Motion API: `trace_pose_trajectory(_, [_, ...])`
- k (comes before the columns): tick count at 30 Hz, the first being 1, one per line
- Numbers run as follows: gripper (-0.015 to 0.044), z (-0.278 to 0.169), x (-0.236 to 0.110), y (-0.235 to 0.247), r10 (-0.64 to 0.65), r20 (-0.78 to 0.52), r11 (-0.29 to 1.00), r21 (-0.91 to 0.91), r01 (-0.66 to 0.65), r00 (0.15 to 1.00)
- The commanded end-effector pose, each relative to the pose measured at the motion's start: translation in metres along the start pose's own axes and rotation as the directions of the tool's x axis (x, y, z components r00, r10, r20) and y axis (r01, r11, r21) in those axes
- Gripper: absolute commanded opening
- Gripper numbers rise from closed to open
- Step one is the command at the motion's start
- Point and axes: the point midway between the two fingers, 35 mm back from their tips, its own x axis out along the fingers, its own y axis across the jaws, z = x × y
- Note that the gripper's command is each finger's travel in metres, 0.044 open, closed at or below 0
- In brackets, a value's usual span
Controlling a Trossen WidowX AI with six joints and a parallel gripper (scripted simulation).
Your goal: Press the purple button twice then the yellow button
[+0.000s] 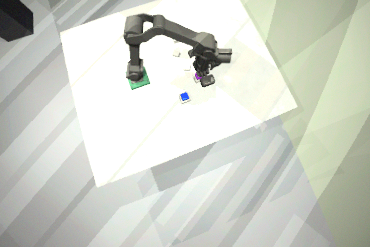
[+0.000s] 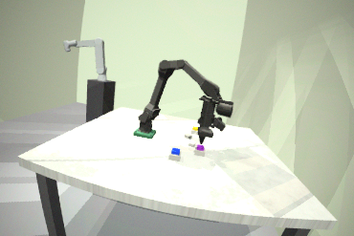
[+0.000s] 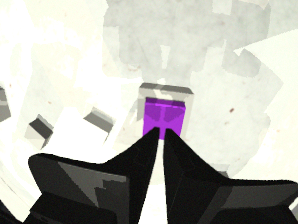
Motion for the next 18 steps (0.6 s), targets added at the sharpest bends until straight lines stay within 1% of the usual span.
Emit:
trace_pose_trajectory(1, [0.0020, 0.001, -0.013, 0.000, -0.003, 0.010, 1.000, 0.000, 0.003, 1.000])
trace_pose_trajectory(4, [0.0020, 0.002, -0.020, -0.001, -0.004, 0.010, 1.000, 0.000, 0.004, 1.000])
trace_pose_trajectory(7, [0.0020, 0.002, -0.056, -0.001, -0.004, 0.010, 1.000, 0.000, 0.004, 1.000])
trace_pose_trajectory(9, [0.0020, 0.001, -0.072, 0.000, -0.004, 0.010, 1.000, 0.000, 0.004, 1.000])
trace_pose_trajectory(15, [0.0020, 0.001, -0.074, 0.002, -0.003, 0.010, 1.000, 0.000, 0.003, 1.000])
trace_pose_trajectory(18, [0.0020, 0.011, -0.074, 0.037, 0.000, 0.009, 1.000, 0.000, 0.000, 1.000])
